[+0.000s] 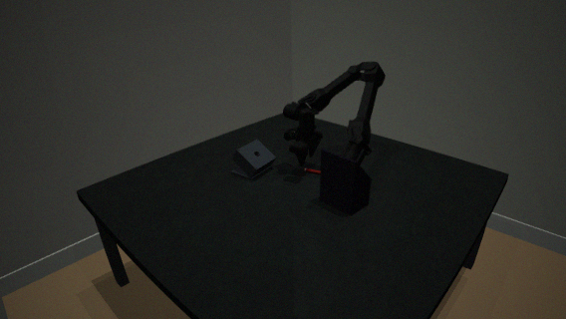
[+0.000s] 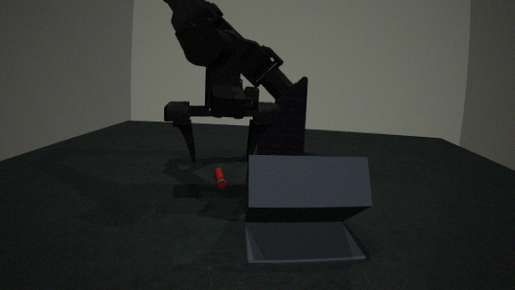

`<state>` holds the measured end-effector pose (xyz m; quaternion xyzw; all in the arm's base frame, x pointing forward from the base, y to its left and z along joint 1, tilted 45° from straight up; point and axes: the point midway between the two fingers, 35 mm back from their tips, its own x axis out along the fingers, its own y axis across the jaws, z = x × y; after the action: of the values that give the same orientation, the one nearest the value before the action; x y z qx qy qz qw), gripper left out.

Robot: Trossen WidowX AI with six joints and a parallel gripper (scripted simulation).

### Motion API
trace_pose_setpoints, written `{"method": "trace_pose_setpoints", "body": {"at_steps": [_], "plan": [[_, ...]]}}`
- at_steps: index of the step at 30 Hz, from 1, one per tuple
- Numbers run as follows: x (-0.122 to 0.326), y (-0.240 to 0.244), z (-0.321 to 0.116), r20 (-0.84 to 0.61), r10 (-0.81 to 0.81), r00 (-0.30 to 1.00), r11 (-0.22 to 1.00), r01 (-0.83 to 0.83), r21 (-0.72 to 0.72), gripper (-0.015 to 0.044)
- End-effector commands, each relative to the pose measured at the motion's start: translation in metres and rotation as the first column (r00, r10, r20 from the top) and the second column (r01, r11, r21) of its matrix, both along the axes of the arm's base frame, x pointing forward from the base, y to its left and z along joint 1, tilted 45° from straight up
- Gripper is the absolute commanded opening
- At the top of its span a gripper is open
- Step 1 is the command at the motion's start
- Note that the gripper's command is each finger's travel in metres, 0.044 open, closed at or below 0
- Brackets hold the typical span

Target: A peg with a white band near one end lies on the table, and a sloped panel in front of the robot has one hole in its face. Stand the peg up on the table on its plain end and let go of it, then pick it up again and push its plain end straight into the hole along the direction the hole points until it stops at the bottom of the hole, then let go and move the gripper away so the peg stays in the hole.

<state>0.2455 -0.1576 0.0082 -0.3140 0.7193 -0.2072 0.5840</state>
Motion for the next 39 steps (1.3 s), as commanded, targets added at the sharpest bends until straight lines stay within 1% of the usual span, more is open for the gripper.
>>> {"method": "trace_pose_setpoints", "body": {"at_steps": [1,21,33,34,39], "plan": [[-0.003,-0.006,-0.008,-0.014,0.002,1.000,1.000,-0.002,0.001,0.0440],[-0.010,-0.027,-0.027,-0.016,0.004,1.000,1.000,-0.004,-0.007,0.0440],[-0.010,-0.027,-0.027,-0.016,0.004,1.000,1.000,-0.004,-0.007,0.0125],[-0.010,-0.027,-0.027,-0.016,0.004,1.000,1.000,-0.004,-0.007,0.0110],[-0.010,-0.027,-0.027,-0.016,0.004,1.000,1.000,-0.004,-0.007,0.0110]]}}
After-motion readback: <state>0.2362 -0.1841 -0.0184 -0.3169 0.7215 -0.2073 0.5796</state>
